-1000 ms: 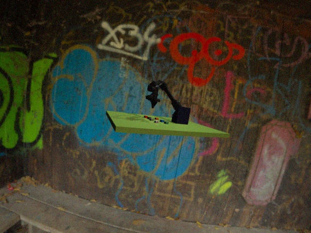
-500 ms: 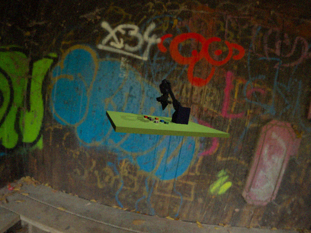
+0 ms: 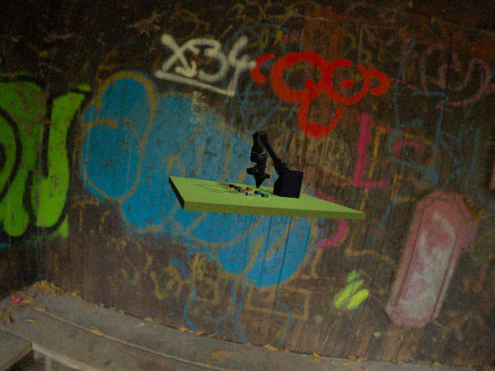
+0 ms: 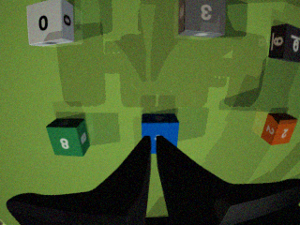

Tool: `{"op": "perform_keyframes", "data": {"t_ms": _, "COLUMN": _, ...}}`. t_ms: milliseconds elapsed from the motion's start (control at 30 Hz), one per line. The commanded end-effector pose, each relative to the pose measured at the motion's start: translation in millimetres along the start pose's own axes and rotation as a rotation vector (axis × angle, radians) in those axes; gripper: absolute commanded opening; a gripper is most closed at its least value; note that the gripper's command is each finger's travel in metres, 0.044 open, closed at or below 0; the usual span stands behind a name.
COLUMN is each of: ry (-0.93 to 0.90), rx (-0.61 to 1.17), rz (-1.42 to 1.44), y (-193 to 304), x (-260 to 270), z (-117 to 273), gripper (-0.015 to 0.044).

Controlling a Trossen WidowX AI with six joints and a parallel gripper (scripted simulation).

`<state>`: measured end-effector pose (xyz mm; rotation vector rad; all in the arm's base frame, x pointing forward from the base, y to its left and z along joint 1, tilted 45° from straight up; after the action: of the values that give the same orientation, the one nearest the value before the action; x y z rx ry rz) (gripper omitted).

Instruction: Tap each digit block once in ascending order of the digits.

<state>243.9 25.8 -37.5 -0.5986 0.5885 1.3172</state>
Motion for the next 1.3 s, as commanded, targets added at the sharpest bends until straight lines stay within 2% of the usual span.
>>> {"op": "perform_keyframes", "data": {"t_ms": 0, "ry": 0.007, "rx": 0.004, "rz": 0.006, "y": 1.6, "x": -1.0, "z": -7.0, "gripper": 0.002}}
{"op": "perform_keyframes", "data": {"t_ms": 567, "ry": 0.008, "rx": 0.004, "rz": 0.006, "y": 2.1, "x": -1.6, "z": -26.8, "gripper": 0.002}}
{"op": "perform_keyframes", "data": {"t_ms": 700, "ry": 0.006, "rx": 0.004, "rz": 0.005, "y": 1.7, "x": -1.0, "z": 1.2, "gripper": 0.002}}
{"op": "perform_keyframes", "data": {"t_ms": 833, "ry": 0.006, "rx": 0.004, "rz": 0.006, "y": 1.4, "x": -0.7, "z": 6.6, "gripper": 0.002}}
{"op": "perform_keyframes", "data": {"t_ms": 1000, "ry": 0.003, "rx": 0.005, "rz": 0.007, "y": 1.0, "x": 0.2, "z": 81.2, "gripper": 0.002}}
{"op": "perform_keyframes", "data": {"t_ms": 1167, "ry": 0.003, "rx": 0.005, "rz": 0.007, "y": 1.5, "x": 2.0, "z": 84.9, "gripper": 0.002}}
{"op": "perform_keyframes", "data": {"t_ms": 1267, "ry": 0.0, "rx": 0.005, "rz": 0.007, "y": 4.8, "x": 32.0, "z": 86.4, "gripper": 0.002}}
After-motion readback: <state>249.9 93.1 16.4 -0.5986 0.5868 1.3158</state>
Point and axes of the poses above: the point midway between the two fingers, 35 mm back from their tips, its own z axis back along the fingers, its own x axis across the jaws, y = z × x, the point moved 5 cm from there along z, back along the fingers, and after that the axes turned 4 degrees about -z, right-handed, at the moved point
